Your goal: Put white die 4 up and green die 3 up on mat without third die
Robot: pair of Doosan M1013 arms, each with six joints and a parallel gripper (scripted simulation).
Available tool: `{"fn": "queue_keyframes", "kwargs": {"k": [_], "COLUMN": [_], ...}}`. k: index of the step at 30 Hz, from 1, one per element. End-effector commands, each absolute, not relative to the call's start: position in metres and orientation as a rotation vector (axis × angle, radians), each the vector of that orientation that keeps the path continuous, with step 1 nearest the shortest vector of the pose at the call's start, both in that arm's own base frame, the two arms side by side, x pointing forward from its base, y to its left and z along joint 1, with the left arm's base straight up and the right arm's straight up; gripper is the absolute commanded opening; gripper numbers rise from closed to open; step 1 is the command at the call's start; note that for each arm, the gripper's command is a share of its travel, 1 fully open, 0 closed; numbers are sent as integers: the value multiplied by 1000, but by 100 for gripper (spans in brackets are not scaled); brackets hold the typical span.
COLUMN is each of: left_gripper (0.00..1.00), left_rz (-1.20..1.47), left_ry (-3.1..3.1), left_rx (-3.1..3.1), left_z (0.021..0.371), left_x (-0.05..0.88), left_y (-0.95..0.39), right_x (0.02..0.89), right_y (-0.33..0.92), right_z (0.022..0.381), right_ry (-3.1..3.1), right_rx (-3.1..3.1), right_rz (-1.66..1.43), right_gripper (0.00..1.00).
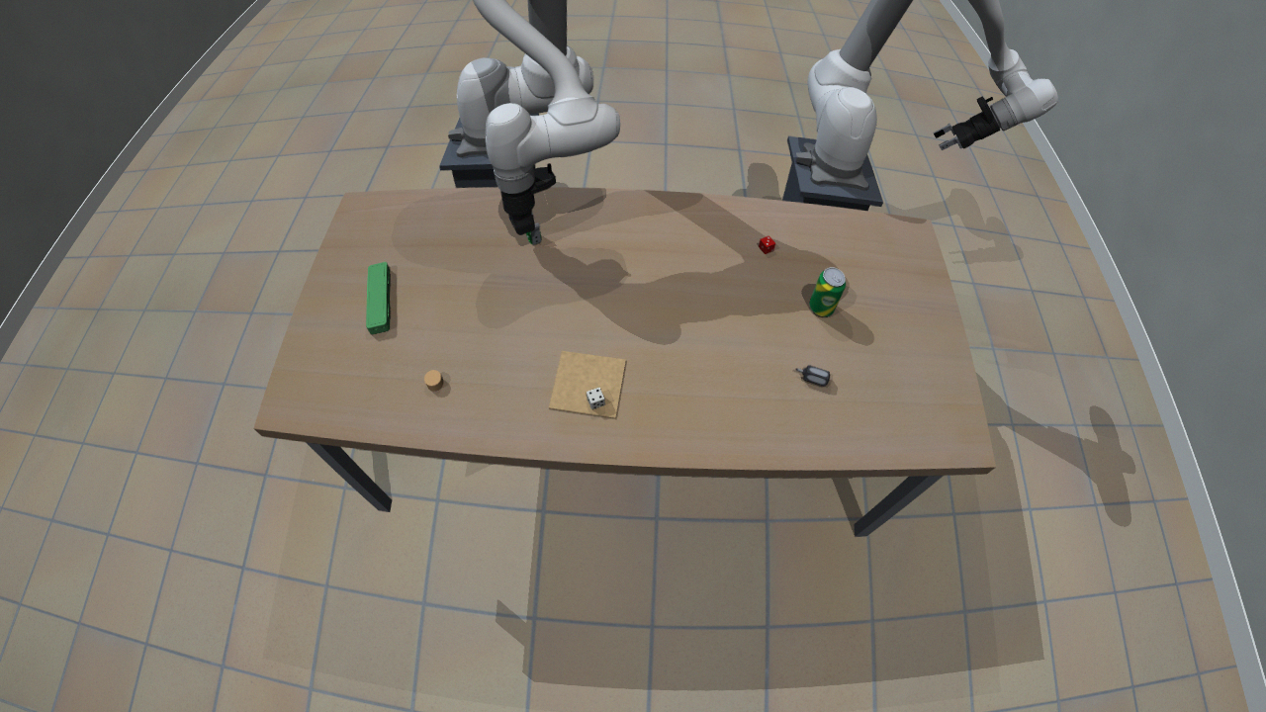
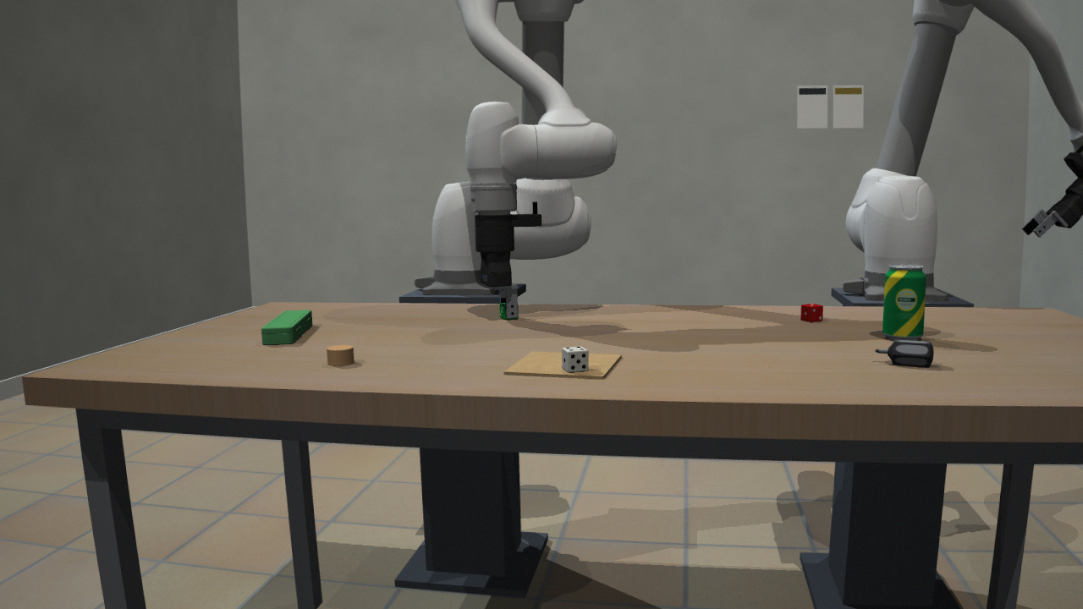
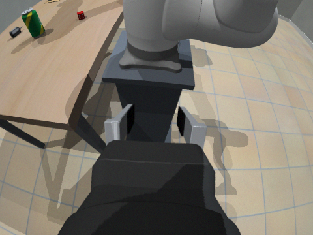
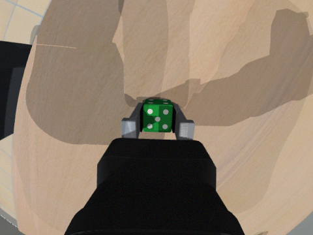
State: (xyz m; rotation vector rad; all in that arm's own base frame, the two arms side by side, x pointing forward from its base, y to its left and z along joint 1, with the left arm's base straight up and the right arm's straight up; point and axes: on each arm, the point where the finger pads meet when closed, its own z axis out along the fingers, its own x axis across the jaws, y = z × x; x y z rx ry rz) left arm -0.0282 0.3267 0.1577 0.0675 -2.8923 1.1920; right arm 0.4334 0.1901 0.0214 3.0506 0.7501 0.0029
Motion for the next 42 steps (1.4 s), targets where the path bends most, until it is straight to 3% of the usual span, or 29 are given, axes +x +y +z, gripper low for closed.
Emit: {"fn": "queue_keyframes", "kwargs": {"k": [1,22,35,42], "left_gripper": [100,100,100,100], "left_rz": [1194,1194,1194,1194], "left_ry": [-2882,-2882,-2882,-2882], "left_rx": [73,73,73,73], "left_z": [159,159,159,159], "left_x": [-32,-32,-32,-32], "left_y": [323,323,323,323], "right_x": [431,431,431,431], "right_y": [189,189,189,189], "right_z": [19,23,102,119], "right_ry": [757,757,757,757], "right_rx": [3049,3049,3049,3049], "right_rz": [0,0,0,0], "right_gripper": [57,57,57,57]}}
